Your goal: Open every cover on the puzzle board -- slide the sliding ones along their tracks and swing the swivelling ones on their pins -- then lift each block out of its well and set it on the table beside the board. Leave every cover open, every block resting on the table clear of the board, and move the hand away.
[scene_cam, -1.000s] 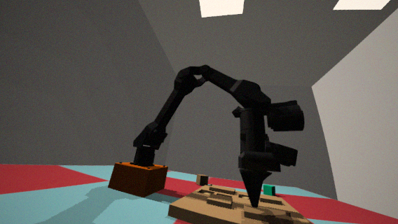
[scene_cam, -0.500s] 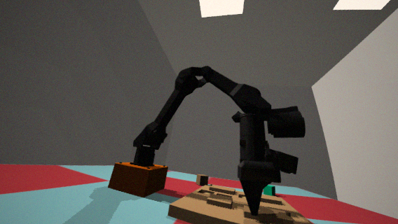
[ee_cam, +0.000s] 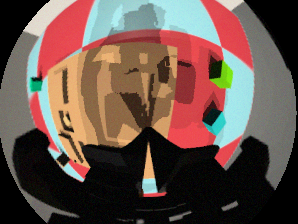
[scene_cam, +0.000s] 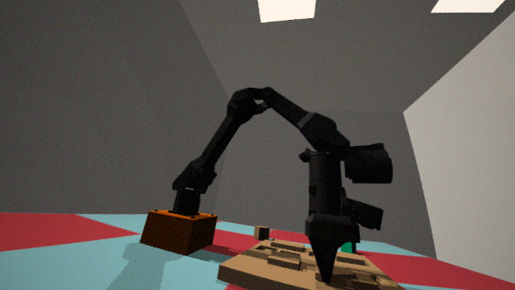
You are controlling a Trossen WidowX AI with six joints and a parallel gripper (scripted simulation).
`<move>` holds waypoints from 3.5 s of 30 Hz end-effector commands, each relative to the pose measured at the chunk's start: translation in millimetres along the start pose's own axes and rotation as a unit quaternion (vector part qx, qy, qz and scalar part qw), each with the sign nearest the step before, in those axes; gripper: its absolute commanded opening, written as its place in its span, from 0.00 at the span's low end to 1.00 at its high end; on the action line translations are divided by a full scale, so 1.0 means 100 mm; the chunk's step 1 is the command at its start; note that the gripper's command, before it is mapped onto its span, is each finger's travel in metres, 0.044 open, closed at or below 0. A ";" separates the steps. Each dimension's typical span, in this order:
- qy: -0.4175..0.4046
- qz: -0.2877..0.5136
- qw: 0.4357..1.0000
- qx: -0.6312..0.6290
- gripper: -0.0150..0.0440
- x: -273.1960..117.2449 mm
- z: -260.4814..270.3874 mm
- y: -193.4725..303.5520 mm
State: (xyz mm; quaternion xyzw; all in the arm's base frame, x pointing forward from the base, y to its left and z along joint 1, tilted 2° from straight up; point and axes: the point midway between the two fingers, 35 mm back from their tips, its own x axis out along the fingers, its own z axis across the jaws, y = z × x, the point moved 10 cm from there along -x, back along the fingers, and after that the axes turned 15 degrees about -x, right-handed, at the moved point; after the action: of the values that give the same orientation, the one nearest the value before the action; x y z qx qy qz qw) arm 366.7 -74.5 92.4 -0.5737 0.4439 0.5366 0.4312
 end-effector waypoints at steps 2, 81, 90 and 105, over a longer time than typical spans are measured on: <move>-0.002 0.002 1.000 0.000 0.25 0.02 0.08 0.01; -0.005 0.000 1.000 0.000 0.25 0.01 0.81 -0.41; -0.005 0.000 1.000 0.000 0.25 0.01 0.85 -0.49; -0.006 -0.001 1.000 0.000 0.25 -0.01 0.90 -0.65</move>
State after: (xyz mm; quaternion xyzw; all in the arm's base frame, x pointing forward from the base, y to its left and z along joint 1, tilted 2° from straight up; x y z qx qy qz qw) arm 406.4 27.2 89.5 -0.5727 0.4405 0.5392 0.4328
